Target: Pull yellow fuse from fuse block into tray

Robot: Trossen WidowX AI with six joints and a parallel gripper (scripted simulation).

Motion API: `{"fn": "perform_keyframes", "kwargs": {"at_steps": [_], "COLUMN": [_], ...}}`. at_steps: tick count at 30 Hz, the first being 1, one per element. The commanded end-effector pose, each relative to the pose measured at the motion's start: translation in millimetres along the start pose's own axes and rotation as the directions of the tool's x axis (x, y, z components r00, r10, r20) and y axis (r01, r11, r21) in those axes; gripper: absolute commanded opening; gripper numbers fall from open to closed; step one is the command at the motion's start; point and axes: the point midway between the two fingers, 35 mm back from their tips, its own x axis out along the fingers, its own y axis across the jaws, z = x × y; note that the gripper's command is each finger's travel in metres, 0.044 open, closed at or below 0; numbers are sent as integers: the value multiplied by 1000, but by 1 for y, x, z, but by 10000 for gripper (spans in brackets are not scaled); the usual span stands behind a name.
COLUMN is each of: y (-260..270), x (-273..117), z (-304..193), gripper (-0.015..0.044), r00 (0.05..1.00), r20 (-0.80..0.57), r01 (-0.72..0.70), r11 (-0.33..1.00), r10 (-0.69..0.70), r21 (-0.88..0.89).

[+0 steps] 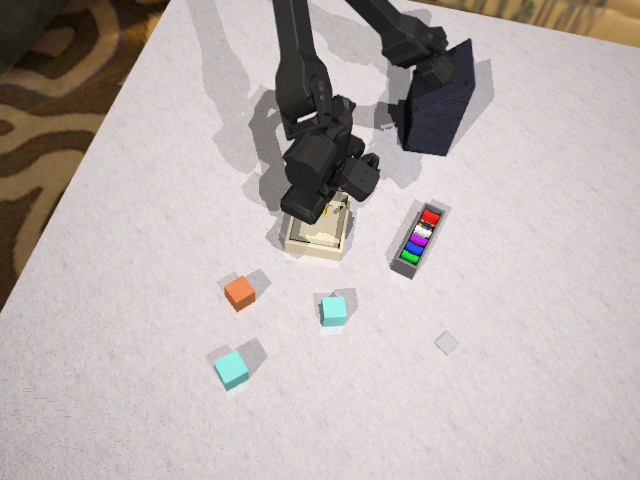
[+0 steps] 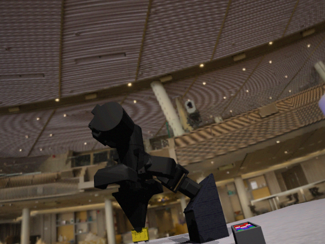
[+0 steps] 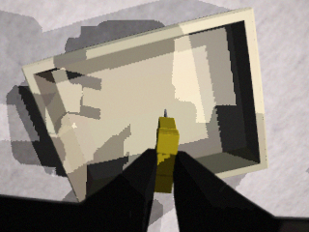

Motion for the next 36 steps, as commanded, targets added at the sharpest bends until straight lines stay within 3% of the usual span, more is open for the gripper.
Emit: {"fn": "perform_keyframes", "kwargs": {"at_steps": [1, 14, 27, 31, 36], "y": [4, 4, 2, 3, 3], "x": [11, 15, 10, -23, -25], "z": [2, 2, 0, 2, 2], "gripper": [0, 0, 330, 330, 330], "r00": [1000, 1000, 1000, 1000, 1000], "r20": [1, 1, -2, 3, 3], "r01": [-14, -13, -6, -14, -14], "r11": [1000, 1000, 1000, 1000, 1000], "r10": [14, 13, 6, 14, 14], "r21": [-12, -12, -4, -12, -12]}}
